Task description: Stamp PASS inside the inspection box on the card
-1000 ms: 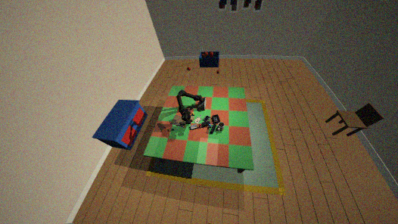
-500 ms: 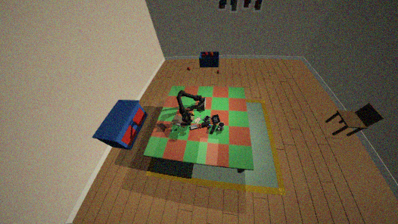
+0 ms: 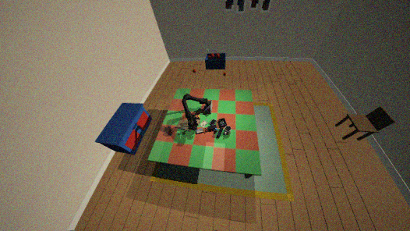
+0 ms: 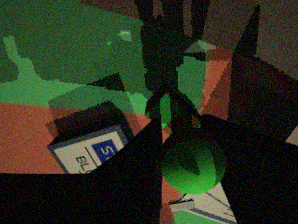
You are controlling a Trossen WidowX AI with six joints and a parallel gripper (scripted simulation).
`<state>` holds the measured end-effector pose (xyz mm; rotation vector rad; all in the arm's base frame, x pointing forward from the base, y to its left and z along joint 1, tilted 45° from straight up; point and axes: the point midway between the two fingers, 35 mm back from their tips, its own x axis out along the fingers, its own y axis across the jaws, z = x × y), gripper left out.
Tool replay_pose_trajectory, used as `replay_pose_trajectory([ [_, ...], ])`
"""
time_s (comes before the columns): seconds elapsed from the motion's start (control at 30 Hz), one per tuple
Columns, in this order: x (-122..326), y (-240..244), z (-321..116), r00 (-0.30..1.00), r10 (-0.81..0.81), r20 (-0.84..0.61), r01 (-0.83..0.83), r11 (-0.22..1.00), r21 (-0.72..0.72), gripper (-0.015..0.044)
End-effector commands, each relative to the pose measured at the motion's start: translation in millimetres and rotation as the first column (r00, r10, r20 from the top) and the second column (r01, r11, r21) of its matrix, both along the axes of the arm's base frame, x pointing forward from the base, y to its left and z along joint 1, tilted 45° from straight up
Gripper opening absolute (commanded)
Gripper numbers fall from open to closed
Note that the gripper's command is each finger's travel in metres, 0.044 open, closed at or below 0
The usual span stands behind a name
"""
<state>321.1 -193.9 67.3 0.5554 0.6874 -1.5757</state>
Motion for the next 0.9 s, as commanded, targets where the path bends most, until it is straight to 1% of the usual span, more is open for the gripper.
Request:
replay_pose_trajectory([
  [0.0,0,0,0,1.0,0.0,0.0,0.0,1.0,0.0,0.0026],
  [0.27,0,0,0,1.0,0.0,0.0,0.0,1.0,0.0,0.0236],
  [0.3,0,0,0,1.0,0.0,0.0,0.0,1.0,0.0,0.0254],
  [0.43,3,7,7,1.0,0.0,0.0,0.0,1.0,0.002,0.0254],
  [0.6,16,65,63,1.0,0.003,-0.005,-0.003,1.0,0.006,0.0254],
  [0.67,15,80,80,1.0,0.004,-0.008,-0.004,1.0,0.003,0.0254],
  [0.87,15,81,82,1.0,0.004,-0.008,-0.004,1.0,0.002,0.0254],
])
